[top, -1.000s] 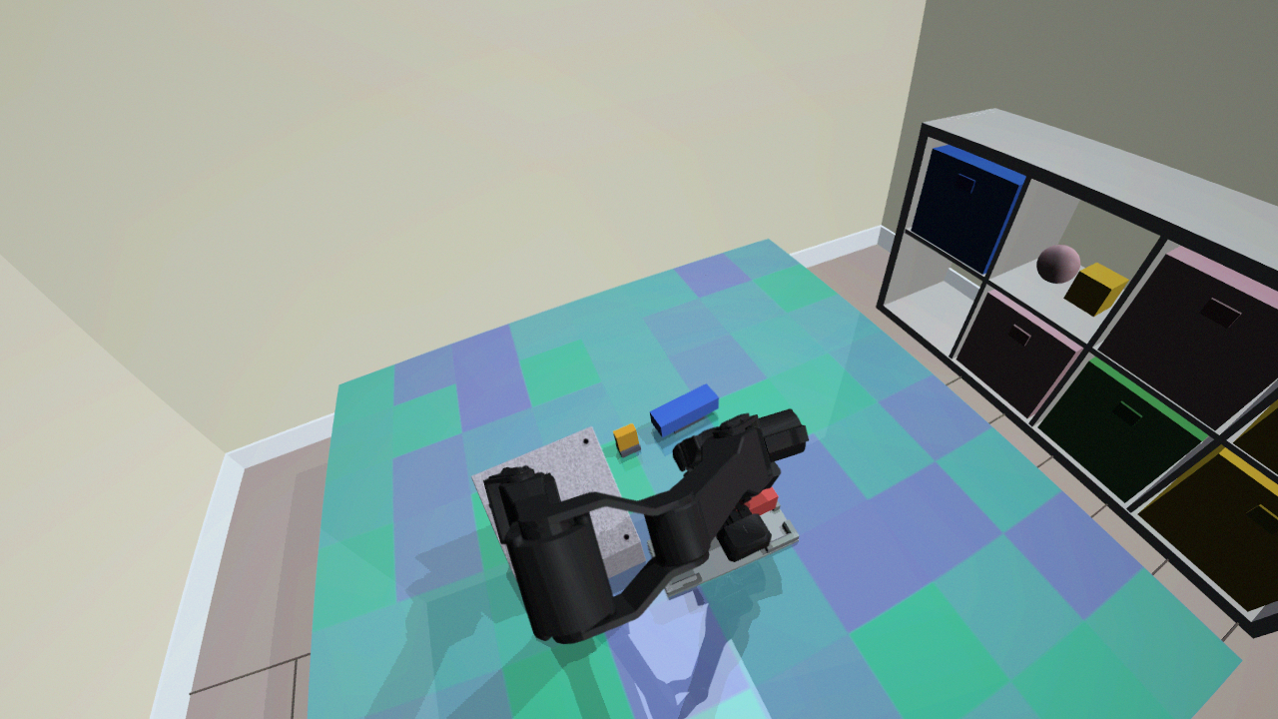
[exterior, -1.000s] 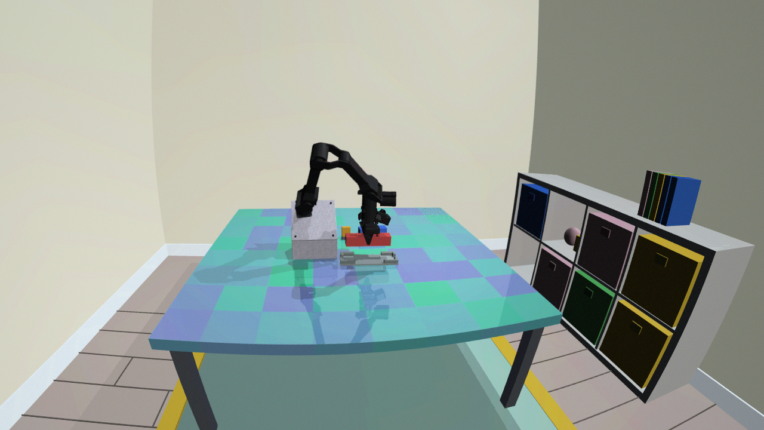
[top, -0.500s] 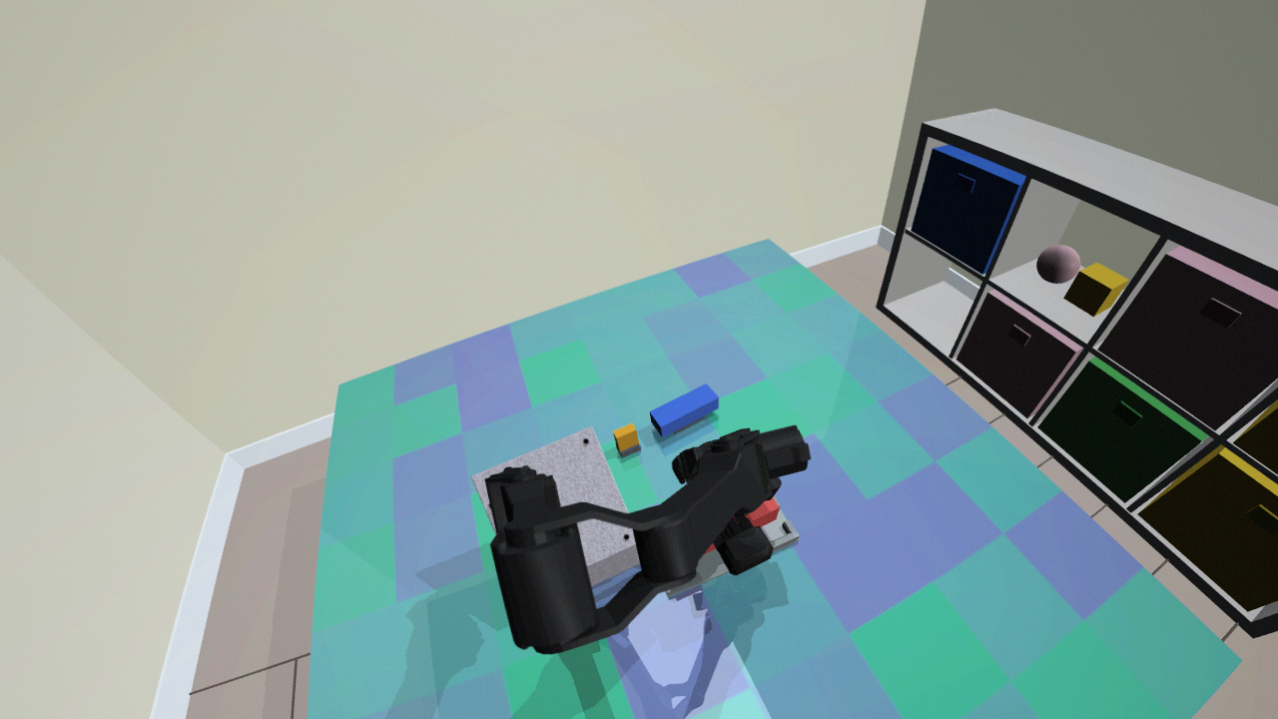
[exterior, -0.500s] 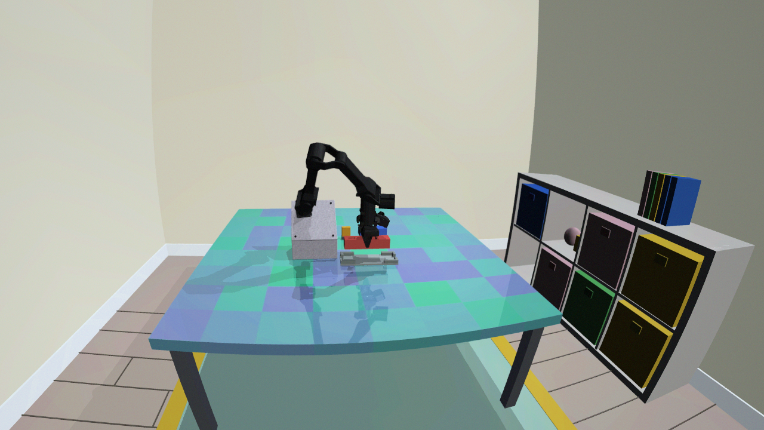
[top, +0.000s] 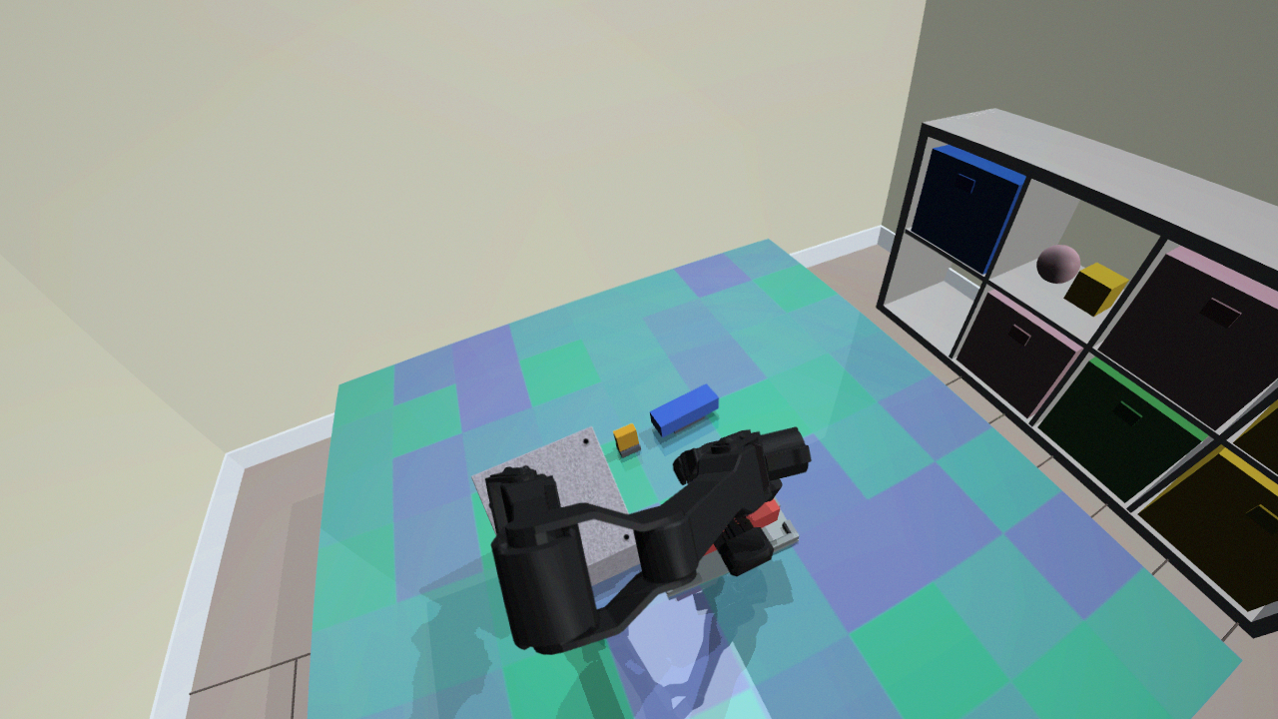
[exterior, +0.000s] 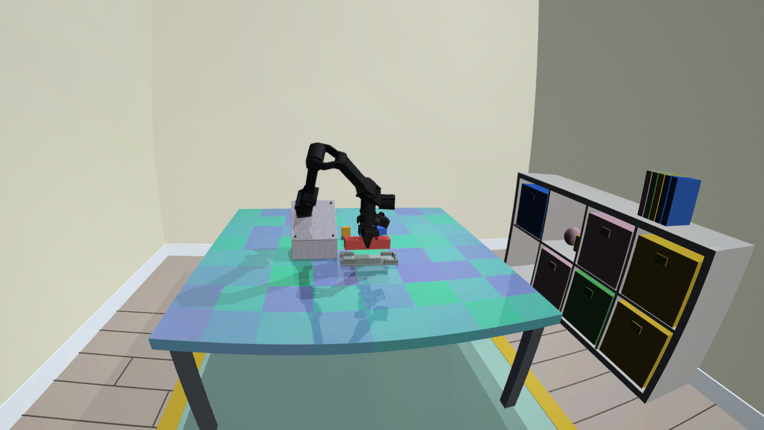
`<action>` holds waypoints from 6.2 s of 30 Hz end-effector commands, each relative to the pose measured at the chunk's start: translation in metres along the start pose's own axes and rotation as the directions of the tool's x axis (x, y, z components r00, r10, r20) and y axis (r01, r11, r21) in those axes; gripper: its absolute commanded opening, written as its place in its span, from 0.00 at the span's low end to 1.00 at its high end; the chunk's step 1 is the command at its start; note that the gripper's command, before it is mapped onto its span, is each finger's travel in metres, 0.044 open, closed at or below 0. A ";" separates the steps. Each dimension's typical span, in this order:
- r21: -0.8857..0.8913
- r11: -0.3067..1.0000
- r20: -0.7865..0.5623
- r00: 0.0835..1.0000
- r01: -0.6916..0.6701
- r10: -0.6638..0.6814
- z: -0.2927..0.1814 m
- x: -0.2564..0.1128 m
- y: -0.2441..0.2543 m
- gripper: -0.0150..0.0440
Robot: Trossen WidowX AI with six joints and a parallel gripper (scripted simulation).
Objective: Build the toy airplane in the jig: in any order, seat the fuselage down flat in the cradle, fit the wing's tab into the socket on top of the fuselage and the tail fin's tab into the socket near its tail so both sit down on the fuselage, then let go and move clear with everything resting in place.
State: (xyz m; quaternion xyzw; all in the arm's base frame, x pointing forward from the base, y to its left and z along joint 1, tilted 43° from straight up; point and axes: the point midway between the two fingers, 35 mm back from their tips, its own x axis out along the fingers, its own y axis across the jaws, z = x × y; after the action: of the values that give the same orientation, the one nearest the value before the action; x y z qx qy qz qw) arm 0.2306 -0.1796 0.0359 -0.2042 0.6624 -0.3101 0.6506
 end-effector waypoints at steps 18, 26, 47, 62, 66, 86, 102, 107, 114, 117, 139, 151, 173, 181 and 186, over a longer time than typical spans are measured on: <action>-0.006 1.000 -0.001 1.000 0.002 -0.002 0.000 0.032 -0.001 0.59; 0.000 1.000 -0.004 1.000 0.006 -0.006 -0.001 0.036 -0.002 0.58; 0.000 1.000 -0.004 1.000 0.006 -0.006 -0.001 0.036 -0.002 0.84; 0.000 1.000 -0.003 1.000 -0.004 0.004 0.005 0.000 0.001 1.00; -0.004 1.000 -0.001 1.000 -0.003 0.003 0.002 -0.060 0.000 1.00; -0.097 0.995 0.004 1.000 -0.020 0.020 0.033 -0.068 0.042 1.00; -0.092 0.996 0.003 1.000 -0.014 0.014 0.070 -0.062 0.262 1.00; -0.092 0.996 0.004 1.000 -0.013 0.013 0.069 -0.061 0.265 1.00; -0.091 0.996 0.004 1.000 -0.011 0.012 0.069 -0.018 0.265 1.00; -0.091 0.996 0.004 1.000 -0.011 0.012 0.069 -0.018 0.265 1.00; -0.092 0.996 0.004 1.000 -0.010 0.010 0.070 0.022 0.265 1.00; -0.092 0.996 0.004 1.000 -0.009 0.009 0.069 0.040 0.265 1.00; -0.095 0.995 0.022 1.000 -0.014 0.016 0.074 0.034 0.266 0.26; -0.099 0.995 0.054 0.998 -0.026 0.031 0.082 0.017 0.270 0.25; -0.093 0.995 0.047 0.998 -0.030 0.034 0.081 0.001 0.271 0.25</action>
State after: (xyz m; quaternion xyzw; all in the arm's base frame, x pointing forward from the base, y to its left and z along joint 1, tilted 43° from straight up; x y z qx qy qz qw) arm 0.3414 -0.0061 -0.1549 -0.2370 0.6681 -0.2638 0.6542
